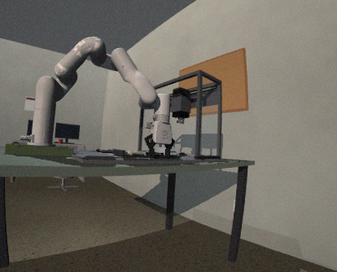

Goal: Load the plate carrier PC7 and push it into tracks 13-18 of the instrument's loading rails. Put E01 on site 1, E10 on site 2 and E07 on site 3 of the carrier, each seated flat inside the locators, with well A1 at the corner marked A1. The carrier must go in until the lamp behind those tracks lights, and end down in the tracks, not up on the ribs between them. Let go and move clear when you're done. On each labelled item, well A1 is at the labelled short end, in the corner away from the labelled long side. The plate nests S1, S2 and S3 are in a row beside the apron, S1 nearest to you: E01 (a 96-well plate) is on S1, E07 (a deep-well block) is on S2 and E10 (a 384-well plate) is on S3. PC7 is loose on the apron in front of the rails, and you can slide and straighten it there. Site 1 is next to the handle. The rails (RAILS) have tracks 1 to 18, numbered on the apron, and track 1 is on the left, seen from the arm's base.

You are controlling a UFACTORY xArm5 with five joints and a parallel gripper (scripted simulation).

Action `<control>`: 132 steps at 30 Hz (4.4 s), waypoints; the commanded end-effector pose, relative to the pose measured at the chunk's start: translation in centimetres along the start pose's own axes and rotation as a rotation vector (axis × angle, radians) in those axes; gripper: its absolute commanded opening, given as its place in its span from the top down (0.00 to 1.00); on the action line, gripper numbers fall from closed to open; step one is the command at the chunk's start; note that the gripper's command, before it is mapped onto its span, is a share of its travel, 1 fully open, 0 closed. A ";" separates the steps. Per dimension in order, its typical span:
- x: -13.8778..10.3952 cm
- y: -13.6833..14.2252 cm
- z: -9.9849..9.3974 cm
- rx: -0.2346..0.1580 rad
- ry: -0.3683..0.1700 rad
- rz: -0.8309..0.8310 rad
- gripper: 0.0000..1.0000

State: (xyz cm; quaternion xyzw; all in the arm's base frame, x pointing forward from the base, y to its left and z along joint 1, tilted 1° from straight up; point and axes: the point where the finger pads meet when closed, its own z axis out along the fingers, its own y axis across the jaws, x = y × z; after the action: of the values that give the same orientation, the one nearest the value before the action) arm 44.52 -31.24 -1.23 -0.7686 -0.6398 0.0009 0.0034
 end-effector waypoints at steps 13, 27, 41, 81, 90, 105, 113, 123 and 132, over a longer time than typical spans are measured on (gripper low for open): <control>0.7 0.1 -0.2 -0.012 0.015 0.000 0.00; 0.9 0.1 -0.2 -0.012 0.015 0.000 0.00; 0.8 0.1 -0.2 -0.012 0.015 0.000 0.00; -1.3 0.1 -0.2 -0.012 0.015 0.000 0.00; -1.3 0.1 -1.2 -0.012 0.015 0.000 0.00; -1.3 0.1 -3.3 -0.012 0.015 0.000 0.00; -1.4 0.1 -4.7 -0.012 0.015 0.000 0.00; -1.4 0.1 -6.0 -0.012 0.015 0.000 0.00; -1.4 0.1 -7.3 -0.012 0.015 0.000 0.00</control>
State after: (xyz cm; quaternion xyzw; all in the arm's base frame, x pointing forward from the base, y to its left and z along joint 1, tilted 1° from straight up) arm 44.27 -32.56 5.51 -0.7686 -0.6398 0.0009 0.0034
